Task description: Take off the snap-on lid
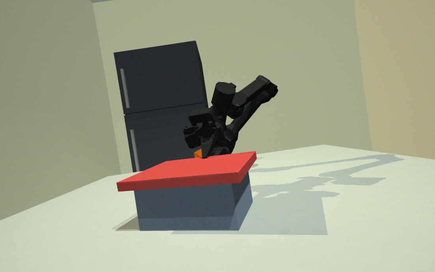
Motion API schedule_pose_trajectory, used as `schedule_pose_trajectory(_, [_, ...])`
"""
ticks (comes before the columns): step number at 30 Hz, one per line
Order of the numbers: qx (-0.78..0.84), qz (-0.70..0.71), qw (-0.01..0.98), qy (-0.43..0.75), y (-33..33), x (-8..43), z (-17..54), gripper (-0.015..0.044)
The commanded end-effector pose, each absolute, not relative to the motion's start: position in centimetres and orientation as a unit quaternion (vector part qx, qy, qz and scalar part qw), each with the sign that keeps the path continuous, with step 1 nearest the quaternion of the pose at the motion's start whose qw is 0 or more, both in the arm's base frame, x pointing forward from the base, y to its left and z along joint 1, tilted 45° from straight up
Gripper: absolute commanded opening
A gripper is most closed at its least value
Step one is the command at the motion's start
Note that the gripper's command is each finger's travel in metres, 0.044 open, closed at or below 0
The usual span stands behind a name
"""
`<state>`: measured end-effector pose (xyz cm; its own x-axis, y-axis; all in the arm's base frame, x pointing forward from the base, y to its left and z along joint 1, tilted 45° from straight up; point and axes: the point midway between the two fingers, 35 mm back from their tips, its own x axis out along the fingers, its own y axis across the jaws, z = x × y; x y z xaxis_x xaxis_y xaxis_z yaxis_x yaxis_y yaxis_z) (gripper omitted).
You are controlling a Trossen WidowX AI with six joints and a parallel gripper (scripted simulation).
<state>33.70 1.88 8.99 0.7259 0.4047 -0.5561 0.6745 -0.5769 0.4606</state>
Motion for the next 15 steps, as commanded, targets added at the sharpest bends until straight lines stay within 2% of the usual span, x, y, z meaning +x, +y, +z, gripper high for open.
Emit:
schedule_pose_trajectory(1, [0.865,-0.199,0.339,0.312,1.74,33.70,9.09,0.0000])
schedule_pose_trajectory(15, [0.865,-0.199,0.339,0.312,1.53,33.70,9.28,0.0000])
